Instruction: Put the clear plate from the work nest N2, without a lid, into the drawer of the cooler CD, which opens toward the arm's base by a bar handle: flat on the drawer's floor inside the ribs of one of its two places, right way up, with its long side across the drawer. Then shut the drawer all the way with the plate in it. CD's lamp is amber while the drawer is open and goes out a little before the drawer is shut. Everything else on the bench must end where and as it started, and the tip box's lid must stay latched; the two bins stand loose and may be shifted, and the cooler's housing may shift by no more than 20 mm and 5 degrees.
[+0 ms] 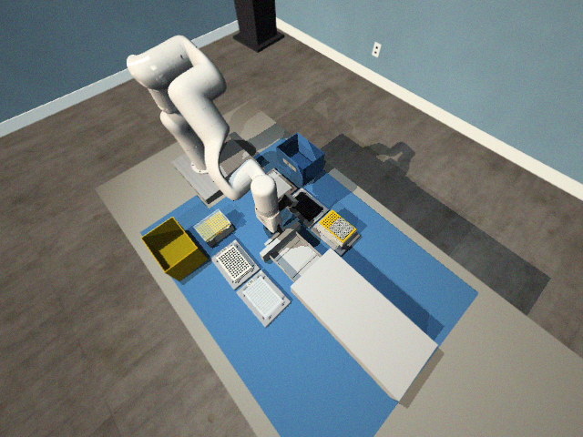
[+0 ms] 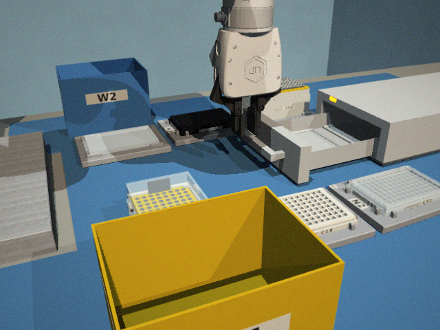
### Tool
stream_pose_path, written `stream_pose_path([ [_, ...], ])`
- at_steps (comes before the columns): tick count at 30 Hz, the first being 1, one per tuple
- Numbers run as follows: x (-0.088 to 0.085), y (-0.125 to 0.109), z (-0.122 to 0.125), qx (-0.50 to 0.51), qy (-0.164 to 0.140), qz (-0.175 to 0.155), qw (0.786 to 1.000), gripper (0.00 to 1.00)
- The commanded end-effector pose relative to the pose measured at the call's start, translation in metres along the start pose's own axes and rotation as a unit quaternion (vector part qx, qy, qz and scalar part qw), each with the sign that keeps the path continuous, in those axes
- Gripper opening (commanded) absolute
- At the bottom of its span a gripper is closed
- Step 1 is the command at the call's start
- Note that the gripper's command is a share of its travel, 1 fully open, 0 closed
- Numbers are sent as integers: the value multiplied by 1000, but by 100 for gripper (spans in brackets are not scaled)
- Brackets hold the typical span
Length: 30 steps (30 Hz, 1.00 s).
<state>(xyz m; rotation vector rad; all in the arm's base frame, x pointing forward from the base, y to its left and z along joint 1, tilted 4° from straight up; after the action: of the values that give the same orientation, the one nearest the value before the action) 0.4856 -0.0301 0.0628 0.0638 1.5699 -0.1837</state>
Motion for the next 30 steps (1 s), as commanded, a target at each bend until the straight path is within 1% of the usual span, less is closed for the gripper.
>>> stream_pose_path([
  [1,-7,0,2,0,-3,0,1000,21],
  [30,-52,0,2,0,-3,0,1000,21],
])
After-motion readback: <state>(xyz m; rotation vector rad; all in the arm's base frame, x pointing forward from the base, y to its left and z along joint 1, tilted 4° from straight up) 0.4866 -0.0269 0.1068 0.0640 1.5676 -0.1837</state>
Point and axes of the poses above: the point where the finger pads meet when closed, its own x axis out along the fingers, its own z axis across the jaws, y = z × x, the point moved 2 cm from there along -x, back along the fingers, and after that the axes turned 6 degrees about x, right-handed, at the moved point
